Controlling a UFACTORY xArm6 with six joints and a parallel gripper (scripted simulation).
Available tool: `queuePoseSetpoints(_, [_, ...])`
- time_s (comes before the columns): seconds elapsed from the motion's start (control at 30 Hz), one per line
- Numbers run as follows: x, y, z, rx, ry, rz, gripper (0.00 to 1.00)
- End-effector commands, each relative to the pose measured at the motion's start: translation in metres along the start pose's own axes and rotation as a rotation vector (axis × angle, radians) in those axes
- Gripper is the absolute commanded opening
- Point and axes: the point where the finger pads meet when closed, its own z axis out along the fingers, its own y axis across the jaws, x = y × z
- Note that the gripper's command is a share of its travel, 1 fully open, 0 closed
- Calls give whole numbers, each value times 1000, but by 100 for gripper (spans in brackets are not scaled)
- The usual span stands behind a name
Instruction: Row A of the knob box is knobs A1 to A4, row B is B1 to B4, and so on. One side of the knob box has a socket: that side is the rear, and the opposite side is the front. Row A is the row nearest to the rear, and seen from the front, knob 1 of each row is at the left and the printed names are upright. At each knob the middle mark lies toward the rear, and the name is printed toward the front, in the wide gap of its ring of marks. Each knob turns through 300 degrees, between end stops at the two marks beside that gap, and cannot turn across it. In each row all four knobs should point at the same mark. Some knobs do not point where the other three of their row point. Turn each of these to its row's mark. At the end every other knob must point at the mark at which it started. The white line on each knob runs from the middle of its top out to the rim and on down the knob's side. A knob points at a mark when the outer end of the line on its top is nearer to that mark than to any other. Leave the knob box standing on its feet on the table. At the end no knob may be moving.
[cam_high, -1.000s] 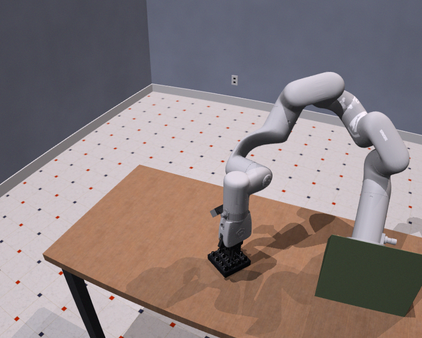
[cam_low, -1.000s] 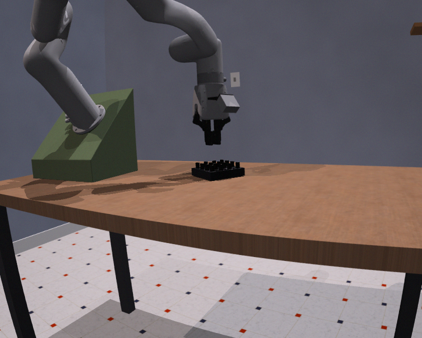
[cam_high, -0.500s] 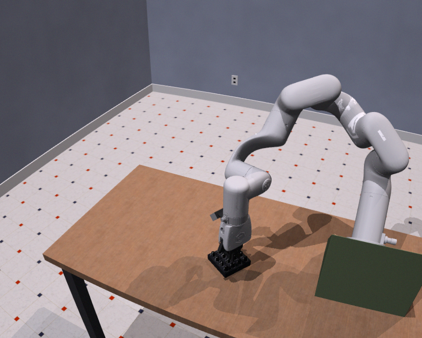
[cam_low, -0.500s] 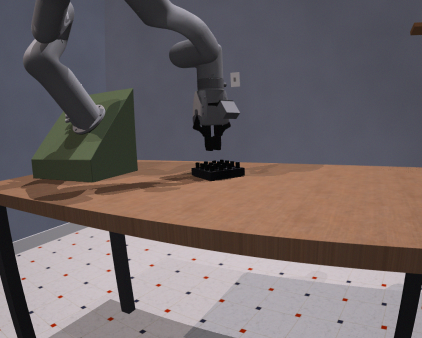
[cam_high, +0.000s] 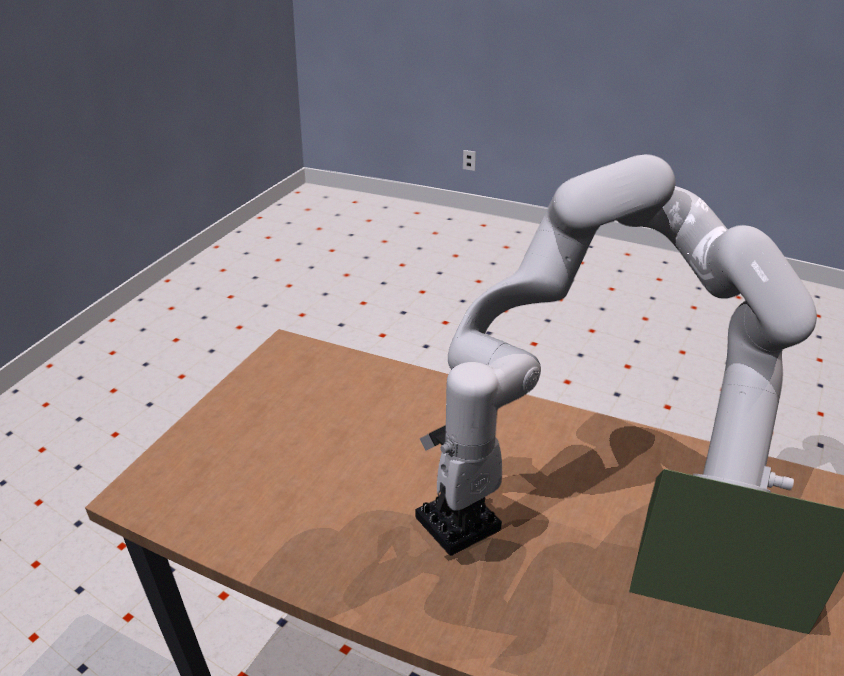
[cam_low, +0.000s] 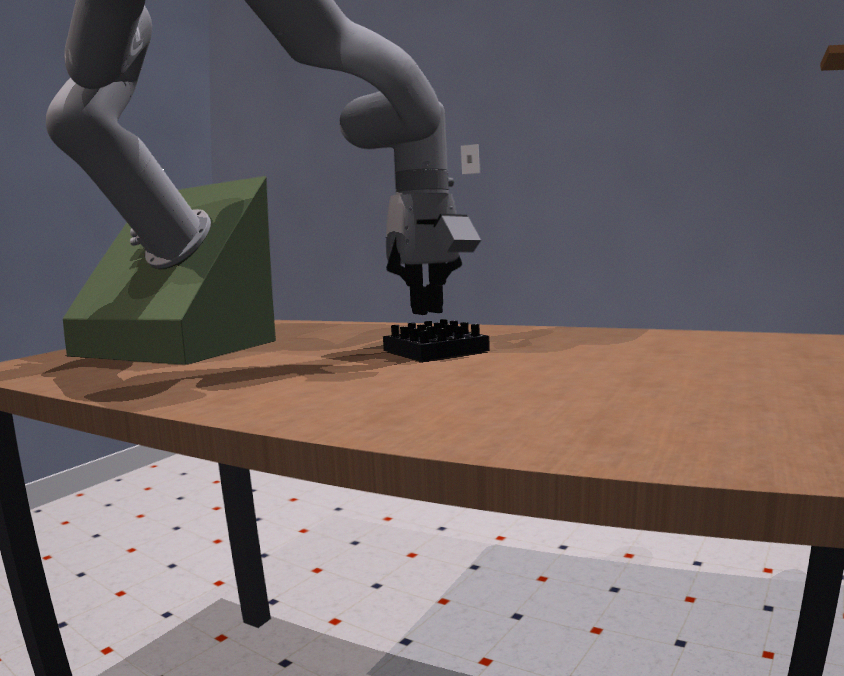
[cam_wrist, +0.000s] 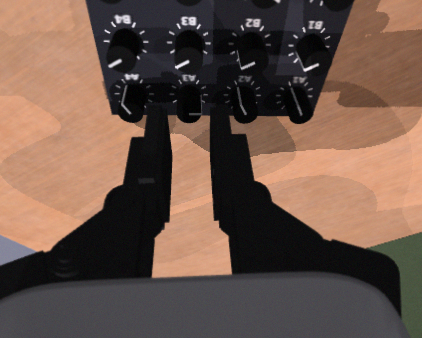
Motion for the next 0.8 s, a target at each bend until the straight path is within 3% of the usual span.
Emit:
queuePoseSetpoints(0.0, [1,-1,1,3,2,1,19])
queuePoseSetpoints(0.77, [1,-1,7,3,2,1,19])
